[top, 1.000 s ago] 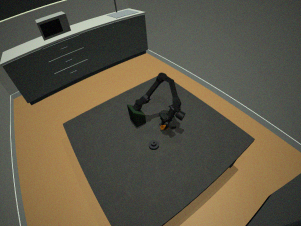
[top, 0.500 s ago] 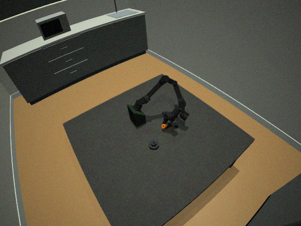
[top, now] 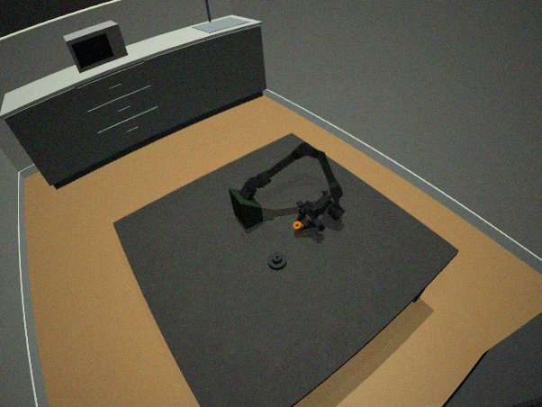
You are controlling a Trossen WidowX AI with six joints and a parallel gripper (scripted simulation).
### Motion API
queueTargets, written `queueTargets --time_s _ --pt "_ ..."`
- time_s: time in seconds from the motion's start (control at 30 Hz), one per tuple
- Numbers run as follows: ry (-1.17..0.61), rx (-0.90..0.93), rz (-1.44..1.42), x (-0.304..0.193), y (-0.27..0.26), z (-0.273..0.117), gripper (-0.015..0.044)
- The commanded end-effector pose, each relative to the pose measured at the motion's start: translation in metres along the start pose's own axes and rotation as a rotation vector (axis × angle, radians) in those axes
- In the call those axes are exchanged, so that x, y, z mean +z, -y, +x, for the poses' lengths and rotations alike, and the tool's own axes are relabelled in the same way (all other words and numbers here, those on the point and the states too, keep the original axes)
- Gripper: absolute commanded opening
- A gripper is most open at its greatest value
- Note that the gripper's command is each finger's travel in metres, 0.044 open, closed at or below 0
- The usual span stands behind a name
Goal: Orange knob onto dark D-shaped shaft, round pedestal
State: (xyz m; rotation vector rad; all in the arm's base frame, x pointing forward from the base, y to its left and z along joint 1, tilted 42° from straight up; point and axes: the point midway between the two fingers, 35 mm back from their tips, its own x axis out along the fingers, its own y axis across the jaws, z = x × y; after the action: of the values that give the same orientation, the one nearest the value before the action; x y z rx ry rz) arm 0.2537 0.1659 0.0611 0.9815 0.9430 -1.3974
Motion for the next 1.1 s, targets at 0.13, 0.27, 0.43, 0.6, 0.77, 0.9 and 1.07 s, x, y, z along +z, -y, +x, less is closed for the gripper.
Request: queueTargets --time_s 0.13,0.27,0.43,0.6,0.77,0.9,1.07 --pt "0.015 0.005 0.002 -0.0014 -0.0008 -0.0037 0.0179" --pt "0.033 0.003 0.001 -0.0015 -0.0003 -0.0022 0.0258" --pt "0.033 0.003 0.001 -0.0015 -0.0003 -0.0022 0.0260" --pt "0.033 0.003 0.001 -0.0015 -0.0003 -0.0022 0.0260" --pt "0.033 0.003 0.001 -0.0015 -0.0003 -0.0022 0.0260" --pt "0.033 0.003 0.001 -0.0015 -0.0003 -0.0022 0.0260" --pt "0.033 0.003 0.001 -0.0015 -0.0003 -0.0022 0.0260"
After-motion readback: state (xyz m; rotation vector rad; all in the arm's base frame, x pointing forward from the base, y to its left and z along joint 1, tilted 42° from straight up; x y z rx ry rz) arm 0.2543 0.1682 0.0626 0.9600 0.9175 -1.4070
